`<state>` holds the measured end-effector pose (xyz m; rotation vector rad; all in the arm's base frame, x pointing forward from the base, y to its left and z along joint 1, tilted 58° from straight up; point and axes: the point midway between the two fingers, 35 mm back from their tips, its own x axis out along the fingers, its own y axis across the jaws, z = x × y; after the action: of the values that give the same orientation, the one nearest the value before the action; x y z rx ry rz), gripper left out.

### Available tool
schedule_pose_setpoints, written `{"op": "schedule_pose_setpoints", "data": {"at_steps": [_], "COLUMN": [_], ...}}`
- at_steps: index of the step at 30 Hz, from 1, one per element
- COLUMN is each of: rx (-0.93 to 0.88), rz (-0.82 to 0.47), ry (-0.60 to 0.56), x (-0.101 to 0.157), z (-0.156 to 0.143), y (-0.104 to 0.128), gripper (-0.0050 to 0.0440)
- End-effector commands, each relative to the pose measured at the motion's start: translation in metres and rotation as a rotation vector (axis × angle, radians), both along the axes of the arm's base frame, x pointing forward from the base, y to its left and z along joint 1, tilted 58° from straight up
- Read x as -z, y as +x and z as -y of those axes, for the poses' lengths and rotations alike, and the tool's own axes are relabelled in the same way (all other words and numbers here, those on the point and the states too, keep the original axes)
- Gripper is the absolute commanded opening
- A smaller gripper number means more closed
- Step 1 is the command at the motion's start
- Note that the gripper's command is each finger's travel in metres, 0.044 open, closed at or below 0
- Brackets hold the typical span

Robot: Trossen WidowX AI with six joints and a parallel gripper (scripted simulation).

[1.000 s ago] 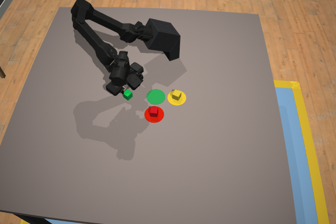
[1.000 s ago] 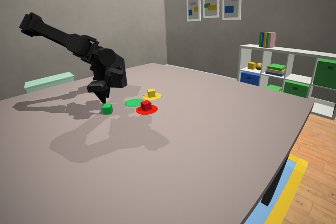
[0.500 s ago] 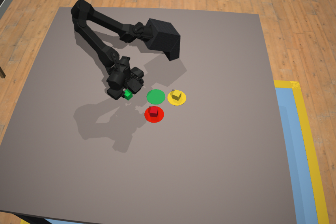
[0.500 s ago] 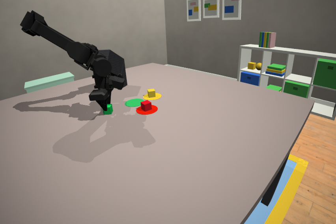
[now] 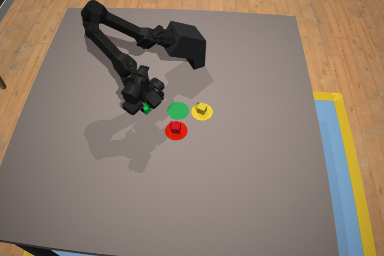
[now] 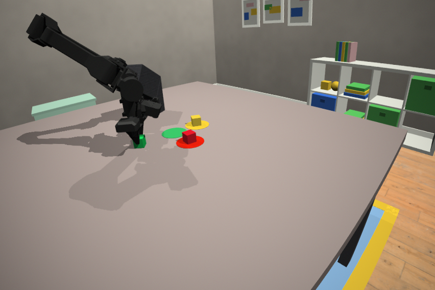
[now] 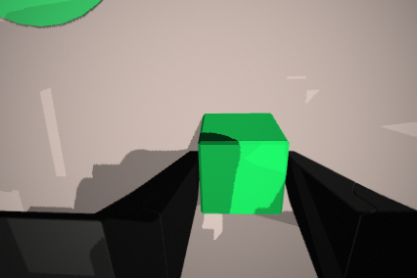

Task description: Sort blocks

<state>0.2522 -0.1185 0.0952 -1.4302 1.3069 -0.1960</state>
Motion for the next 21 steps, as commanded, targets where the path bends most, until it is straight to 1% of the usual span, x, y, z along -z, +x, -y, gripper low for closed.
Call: {"op": "schedule_pose_setpoints", "data": {"at_steps": [1,9,13,21], "rx": [0.001,0.004,0.002,0.009], "rz": [0.005,0.000,0.008,0.002], "ry": [0.000,0.002,0.005,0.034], "x": [-0.001,0.000,-0.003,-0.011], "z": [0.001,0.001,-0.003,-0.027], "y": [0.000,0.000,0.002,-0.003], "gripper": [0.0157,0.0105,0.0105,0.0105]}}
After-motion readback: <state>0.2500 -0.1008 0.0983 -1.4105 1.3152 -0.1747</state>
